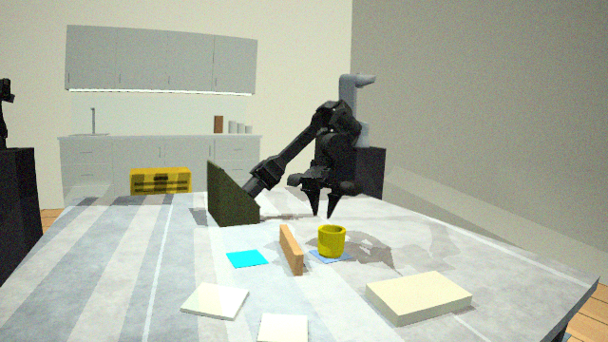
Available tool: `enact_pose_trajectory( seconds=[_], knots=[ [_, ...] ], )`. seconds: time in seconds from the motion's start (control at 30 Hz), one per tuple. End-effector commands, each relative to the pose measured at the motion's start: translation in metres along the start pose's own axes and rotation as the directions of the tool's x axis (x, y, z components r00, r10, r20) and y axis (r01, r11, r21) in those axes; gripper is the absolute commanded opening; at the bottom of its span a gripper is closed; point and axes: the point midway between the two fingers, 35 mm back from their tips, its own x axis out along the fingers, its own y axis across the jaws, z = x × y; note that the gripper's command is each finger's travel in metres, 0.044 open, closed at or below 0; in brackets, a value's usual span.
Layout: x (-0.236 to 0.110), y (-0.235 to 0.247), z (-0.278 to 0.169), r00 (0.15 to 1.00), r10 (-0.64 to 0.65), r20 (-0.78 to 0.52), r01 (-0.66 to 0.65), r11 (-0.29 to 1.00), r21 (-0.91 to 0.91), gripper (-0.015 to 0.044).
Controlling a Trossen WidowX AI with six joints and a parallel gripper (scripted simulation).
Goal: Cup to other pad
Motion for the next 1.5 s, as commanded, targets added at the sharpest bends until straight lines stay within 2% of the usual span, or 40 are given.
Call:
enact_pose_trajectory(
  seconds=[0.0,1.47],
  knots=[
    [0.000,0.001,0.000,1.000,0.004,-0.017,-0.004,1.000,0.025,0.0167],
    [0.062,0.001,-0.001,1.000,0.006,-0.019,-0.006,1.000,0.025,0.0167]
  ],
)
